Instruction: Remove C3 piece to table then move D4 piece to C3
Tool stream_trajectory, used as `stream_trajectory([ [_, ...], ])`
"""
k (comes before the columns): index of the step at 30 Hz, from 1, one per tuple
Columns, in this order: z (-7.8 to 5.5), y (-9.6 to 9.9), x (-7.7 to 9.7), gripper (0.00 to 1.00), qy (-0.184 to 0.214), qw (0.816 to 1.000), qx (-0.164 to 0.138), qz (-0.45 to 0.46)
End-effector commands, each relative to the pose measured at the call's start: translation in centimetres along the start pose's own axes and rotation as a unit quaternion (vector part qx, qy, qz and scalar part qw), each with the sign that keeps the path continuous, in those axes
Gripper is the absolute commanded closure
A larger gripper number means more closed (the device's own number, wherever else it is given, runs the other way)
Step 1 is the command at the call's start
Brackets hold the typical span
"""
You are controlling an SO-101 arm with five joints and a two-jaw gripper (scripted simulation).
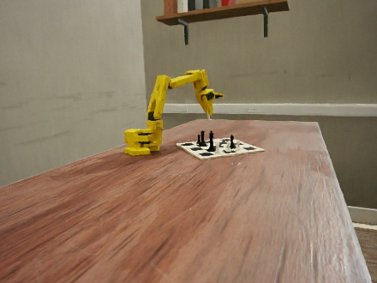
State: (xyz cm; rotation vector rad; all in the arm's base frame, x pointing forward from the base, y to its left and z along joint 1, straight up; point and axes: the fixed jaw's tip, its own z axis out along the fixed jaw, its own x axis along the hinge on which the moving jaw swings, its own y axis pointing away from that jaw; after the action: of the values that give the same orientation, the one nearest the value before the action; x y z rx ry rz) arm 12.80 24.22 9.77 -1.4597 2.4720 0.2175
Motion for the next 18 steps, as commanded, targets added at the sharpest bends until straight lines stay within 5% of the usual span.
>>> stream_trajectory([
  [1, 0.17, 0.22, -0.17, 1.00, 0.005, 1.000, -0.002, -0.005],
  [18, 0.40, 0.22, -0.13, 1.00, 0.005, 1.000, -0.002, -0.005],
])
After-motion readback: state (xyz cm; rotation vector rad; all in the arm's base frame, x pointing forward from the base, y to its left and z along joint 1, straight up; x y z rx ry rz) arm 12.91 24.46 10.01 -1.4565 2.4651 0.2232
